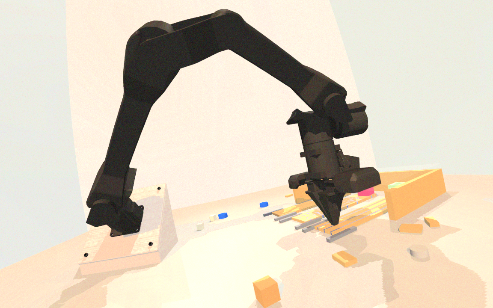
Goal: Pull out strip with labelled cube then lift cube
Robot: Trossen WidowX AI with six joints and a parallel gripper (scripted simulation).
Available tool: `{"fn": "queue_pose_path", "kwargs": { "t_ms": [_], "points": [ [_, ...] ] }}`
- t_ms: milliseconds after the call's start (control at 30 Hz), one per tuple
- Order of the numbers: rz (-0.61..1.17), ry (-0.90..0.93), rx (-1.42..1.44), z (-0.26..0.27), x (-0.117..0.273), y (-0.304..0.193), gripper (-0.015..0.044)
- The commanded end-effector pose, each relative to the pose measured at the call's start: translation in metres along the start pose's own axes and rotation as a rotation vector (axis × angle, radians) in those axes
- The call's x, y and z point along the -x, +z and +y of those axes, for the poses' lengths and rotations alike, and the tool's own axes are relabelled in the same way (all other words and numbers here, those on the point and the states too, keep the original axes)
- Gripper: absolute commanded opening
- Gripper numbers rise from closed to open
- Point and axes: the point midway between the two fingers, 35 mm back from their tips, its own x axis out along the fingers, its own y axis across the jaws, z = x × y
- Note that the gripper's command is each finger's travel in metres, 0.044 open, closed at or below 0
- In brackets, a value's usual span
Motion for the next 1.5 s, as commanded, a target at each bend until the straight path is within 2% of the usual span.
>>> {"fn": "queue_pose_path", "kwargs": {
  "t_ms": [0,1467],
  "points": [
    [0.0,-0.004,0.004,-0.0006,-0.0004,0.0,0.0],
    [0.0,-0.004,0.004,-0.0004,-0.0038,-0.0062,0.0]
  ]
}}
